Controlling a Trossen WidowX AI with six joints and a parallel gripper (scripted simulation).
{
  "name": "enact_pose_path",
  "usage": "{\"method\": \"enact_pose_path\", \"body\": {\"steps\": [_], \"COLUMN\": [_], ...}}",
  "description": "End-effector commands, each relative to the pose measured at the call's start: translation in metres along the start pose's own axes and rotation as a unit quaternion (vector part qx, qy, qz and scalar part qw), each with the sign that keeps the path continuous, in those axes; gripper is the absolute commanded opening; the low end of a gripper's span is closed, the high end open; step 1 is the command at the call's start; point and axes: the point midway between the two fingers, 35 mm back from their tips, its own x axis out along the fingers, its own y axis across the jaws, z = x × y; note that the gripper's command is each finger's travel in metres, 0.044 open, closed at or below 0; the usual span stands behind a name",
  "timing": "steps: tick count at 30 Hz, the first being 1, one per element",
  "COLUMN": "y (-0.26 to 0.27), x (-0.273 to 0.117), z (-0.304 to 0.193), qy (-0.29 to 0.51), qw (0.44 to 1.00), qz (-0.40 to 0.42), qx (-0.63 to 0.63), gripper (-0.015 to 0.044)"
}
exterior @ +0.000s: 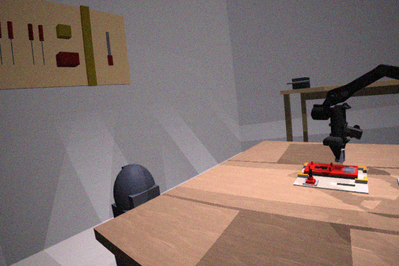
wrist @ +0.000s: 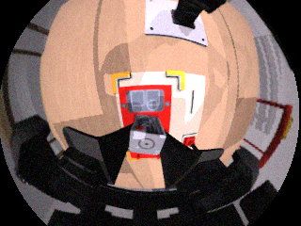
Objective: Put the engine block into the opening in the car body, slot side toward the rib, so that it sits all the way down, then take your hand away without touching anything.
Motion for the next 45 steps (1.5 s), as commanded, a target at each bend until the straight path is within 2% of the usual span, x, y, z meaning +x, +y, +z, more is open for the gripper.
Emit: {"method": "enact_pose_path", "body": {"steps": [1, 28, 35, 45], "y": [0.001, 0.005, 0.005, 0.005], "x": [-0.011, -0.098, -0.094, -0.084], "z": [-0.002, 0.004, 0.004, 0.003], "qy": [0.001, 0.001, 0.001, 0.001], "qw": [1.000, 1.000, 1.000, 0.986], "qz": [0.000, 0.000, 0.000, 0.000], "qx": [-0.001, -0.001, -0.025, -0.169], "gripper": [0.0000, 0.0000, 0.0000, 0.0000]}}
